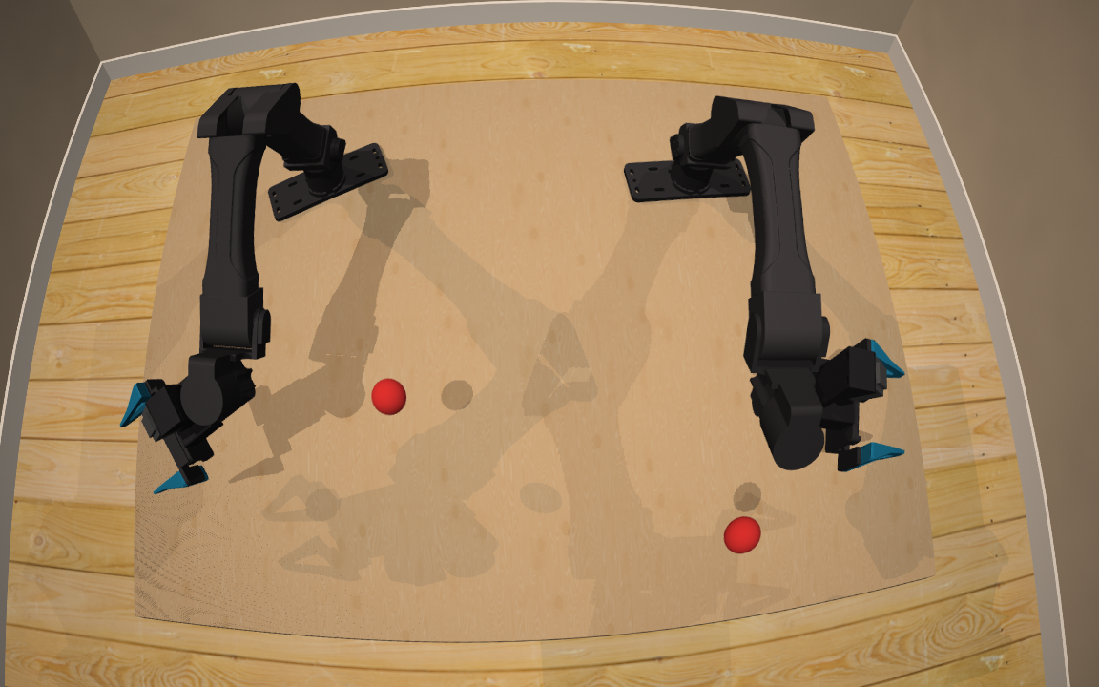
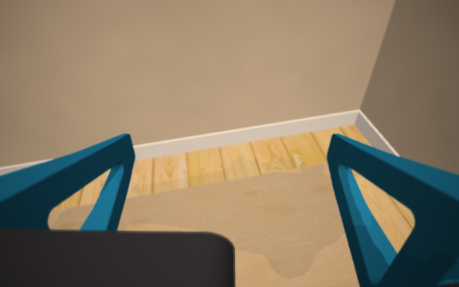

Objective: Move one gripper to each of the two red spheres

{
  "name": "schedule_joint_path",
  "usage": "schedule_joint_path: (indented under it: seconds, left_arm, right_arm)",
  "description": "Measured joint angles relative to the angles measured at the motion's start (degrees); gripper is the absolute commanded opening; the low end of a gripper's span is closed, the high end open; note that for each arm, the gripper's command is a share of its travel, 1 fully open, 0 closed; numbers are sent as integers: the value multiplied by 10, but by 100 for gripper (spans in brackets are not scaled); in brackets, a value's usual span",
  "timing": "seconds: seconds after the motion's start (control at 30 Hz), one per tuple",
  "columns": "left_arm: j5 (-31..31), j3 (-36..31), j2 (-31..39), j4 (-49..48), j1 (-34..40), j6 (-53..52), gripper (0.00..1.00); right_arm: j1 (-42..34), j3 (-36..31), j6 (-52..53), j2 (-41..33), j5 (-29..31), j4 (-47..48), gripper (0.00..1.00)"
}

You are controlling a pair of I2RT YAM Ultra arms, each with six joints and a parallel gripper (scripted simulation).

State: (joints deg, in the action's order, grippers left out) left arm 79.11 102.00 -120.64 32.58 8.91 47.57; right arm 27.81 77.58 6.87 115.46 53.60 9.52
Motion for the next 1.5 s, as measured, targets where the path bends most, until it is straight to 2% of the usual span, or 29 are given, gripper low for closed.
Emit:
schedule_joint_path:
  seconds: [0.67,0.9,1.2,1.5]
  left_arm:
    - [-2,0,0,-1,0,0,100]
    - [-21,0,0,-12,0,-6,100]
    - [-106,-14,0,-72,7,-43,100]
    - [-265,-80,10,-208,31,-146,100]
  right_arm:
    - [0,0,0,0,0,0,100]
    - [-1,0,-2,0,-14,-3,100]
    - [-38,-17,-16,-32,-84,-37,100]
    - [-104,-54,-42,-113,-221,-103,100]
